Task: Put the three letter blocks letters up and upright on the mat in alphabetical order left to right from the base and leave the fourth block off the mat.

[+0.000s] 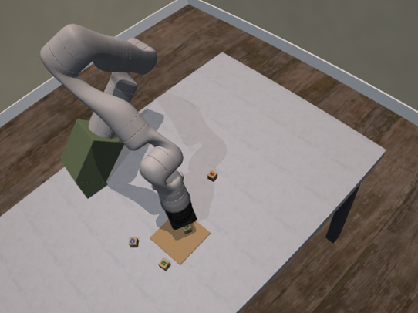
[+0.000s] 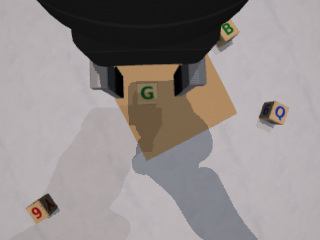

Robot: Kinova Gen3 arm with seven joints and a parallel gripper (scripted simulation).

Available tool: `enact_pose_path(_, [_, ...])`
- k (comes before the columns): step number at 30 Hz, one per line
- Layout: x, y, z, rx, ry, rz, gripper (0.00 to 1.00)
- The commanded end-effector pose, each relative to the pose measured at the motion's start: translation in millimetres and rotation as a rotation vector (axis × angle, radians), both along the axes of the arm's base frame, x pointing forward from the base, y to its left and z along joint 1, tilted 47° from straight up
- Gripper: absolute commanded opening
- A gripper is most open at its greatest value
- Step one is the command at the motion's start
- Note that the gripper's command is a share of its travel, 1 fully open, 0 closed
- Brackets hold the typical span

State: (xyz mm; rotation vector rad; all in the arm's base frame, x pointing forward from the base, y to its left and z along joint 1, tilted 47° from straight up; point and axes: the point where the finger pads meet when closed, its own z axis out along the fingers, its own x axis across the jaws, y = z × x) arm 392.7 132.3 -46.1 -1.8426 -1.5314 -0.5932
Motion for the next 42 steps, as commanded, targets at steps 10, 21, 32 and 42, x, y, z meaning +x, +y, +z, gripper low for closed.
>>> enact_pose_path(10, [-2.2, 13, -9.3, 0.002, 0.002, 0.005, 1.0])
enact_pose_path(21, [-2.9, 20, -15.2, 0.002, 0.002, 0.005, 1.0])
enact_pose_path(32, [-3.0, 21, -15.9, 0.002, 0.002, 0.005, 1.0])
enact_pose_path(42, [-2.9, 21, -15.9, 0.002, 0.002, 0.005, 1.0])
